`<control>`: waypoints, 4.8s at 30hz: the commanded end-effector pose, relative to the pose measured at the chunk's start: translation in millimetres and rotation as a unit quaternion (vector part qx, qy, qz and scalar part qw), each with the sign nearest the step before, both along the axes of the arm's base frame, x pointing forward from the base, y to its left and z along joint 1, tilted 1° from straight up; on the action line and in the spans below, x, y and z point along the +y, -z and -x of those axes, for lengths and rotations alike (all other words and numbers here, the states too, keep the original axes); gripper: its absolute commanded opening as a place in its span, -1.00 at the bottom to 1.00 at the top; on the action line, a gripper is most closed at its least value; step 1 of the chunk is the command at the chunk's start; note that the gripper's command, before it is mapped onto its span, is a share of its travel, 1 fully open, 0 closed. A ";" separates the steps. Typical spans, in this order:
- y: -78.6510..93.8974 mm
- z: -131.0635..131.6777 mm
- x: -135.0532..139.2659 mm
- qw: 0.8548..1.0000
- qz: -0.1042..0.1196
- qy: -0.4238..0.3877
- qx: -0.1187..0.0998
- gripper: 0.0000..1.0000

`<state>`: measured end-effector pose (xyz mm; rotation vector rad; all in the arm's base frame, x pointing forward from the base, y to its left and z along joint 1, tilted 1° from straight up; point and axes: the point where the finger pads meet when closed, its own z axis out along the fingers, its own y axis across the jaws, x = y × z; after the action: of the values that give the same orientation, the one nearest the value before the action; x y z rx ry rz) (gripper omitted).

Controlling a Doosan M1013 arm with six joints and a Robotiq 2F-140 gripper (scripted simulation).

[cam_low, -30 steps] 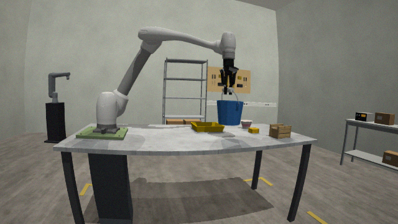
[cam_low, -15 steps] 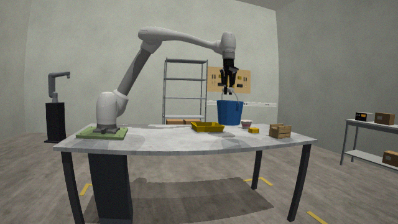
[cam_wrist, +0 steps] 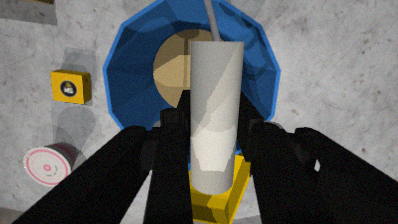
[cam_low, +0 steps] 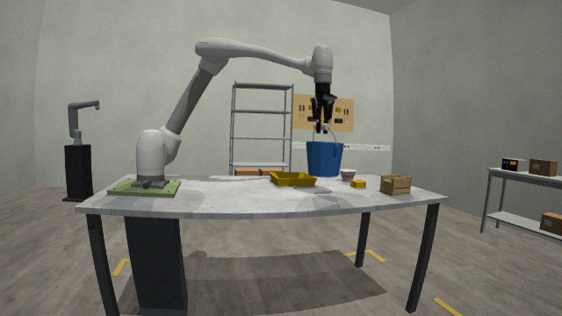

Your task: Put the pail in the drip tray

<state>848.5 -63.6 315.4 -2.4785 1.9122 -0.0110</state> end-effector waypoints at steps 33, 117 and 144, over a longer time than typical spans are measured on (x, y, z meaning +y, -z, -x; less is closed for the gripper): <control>-1.3 0.2 1.1 1.000 0.000 0.000 -0.001 -0.80; -1.4 42.9 140.0 1.000 0.000 0.000 -0.001 -0.80; -1.4 64.4 210.1 1.000 0.000 0.000 -0.001 -0.80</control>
<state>786.3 138.6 315.5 -2.4786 1.9121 -0.0110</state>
